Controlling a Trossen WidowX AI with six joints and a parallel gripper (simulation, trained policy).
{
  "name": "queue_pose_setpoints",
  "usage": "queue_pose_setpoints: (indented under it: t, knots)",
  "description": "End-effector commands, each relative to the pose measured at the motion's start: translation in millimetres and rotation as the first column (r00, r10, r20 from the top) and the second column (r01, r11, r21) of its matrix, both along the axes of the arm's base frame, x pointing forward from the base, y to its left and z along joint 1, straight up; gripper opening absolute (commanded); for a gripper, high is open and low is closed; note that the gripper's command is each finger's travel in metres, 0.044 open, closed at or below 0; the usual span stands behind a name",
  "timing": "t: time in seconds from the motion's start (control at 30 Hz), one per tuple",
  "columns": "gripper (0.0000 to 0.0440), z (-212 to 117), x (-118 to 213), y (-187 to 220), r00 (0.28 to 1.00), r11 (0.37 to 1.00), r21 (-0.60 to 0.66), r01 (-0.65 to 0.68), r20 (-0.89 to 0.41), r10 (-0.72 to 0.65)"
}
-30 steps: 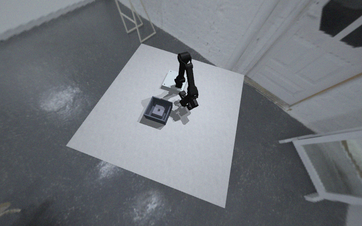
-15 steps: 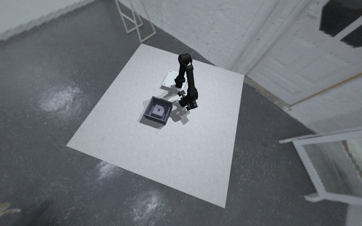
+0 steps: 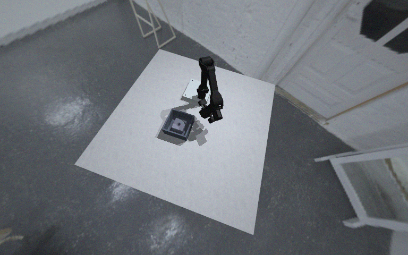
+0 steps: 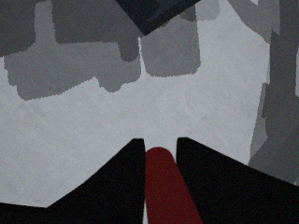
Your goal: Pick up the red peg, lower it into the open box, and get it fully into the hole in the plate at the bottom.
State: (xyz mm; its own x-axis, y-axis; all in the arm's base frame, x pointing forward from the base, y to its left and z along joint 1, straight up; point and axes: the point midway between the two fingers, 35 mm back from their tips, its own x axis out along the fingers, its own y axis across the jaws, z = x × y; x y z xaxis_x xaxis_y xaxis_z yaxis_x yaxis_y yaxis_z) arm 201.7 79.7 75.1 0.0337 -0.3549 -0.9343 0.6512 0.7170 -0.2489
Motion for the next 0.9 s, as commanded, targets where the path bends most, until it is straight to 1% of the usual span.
queue_pose_setpoints:
  t: [0.0, 0.17, 0.43, 0.63, 0.87]
  knots:
    - [0.0, 24.4, 10.7, -7.8, 0.998, 1.0, -0.008, 0.019, 0.052, -0.019]
    - [0.0, 40.0, 22.3, -21.6, 0.992, 0.997, -0.018, 0.077, 0.099, -0.075]
    - [0.0, 53.8, 45.6, -48.5, 0.971, 0.984, -0.018, 0.176, 0.164, -0.171]
    - [0.0, 56.3, 61.6, -71.4, 0.953, 0.971, -0.013, 0.239, 0.193, -0.232]
    - [0.0, 51.6, 80.5, -99.2, 0.937, 0.959, -0.006, 0.284, 0.212, -0.276]
